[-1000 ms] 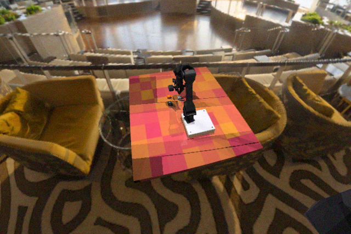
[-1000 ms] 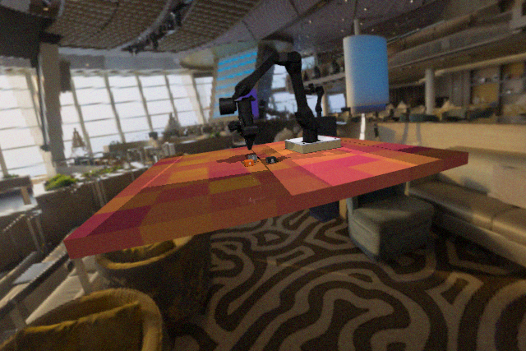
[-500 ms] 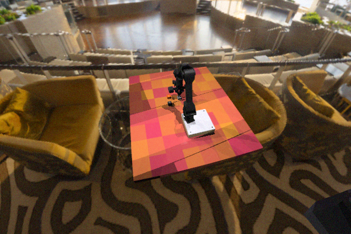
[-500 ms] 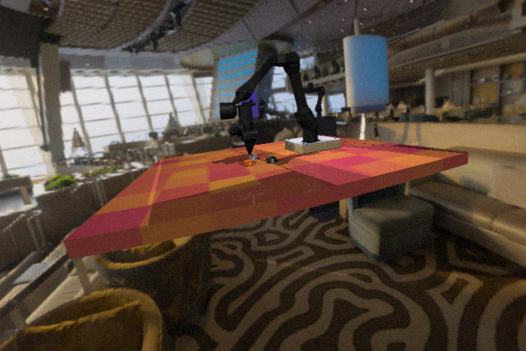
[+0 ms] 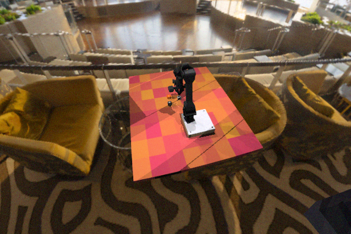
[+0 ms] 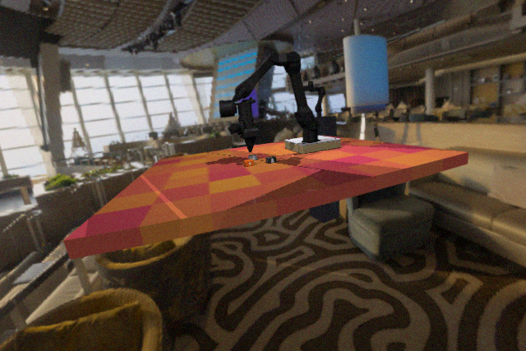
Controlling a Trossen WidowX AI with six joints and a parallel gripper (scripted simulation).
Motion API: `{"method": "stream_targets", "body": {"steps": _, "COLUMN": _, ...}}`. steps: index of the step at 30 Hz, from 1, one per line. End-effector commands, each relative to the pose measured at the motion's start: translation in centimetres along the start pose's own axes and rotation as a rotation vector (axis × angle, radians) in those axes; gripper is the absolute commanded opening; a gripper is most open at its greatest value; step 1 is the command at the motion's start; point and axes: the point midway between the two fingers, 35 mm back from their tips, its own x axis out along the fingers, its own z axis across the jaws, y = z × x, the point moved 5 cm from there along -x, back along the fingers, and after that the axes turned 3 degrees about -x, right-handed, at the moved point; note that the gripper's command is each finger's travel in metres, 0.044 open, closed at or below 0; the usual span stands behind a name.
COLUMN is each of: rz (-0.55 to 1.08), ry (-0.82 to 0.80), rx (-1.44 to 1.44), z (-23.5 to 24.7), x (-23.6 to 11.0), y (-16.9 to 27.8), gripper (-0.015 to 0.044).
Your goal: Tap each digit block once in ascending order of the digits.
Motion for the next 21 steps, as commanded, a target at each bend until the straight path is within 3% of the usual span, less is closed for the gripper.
{"method": "stream_targets", "body": {"steps": 1, "rz": -0.008, "ry": -0.001, "rx": -0.003, "z": 0.0, "x": -0.9, "y": -0.1, "gripper": 0.0020}}
{"method": "stream_targets", "body": {"steps": 3, "rz": -0.008, "ry": -0.001, "rx": -0.003, "z": 0.0, "x": -1.9, "y": -0.2, "gripper": 0.0020}}
{"method": "stream_targets", "body": {"steps": 8, "rz": -0.008, "ry": -0.001, "rx": -0.003, "z": 0.0, "x": -8.7, "y": -0.1, "gripper": 0.0020}}
{"method": "stream_targets", "body": {"steps": 15, "rz": -0.007, "ry": -0.001, "rx": -0.002, "z": 0.9, "x": -9.0, "y": -0.5, "gripper": 0.0020}}
{"method": "stream_targets", "body": {"steps": 21, "rz": -0.010, "ry": -0.010, "rx": -0.003, "z": 9.2, "x": -9.2, "y": -3.4, "gripper": 0.0020}}
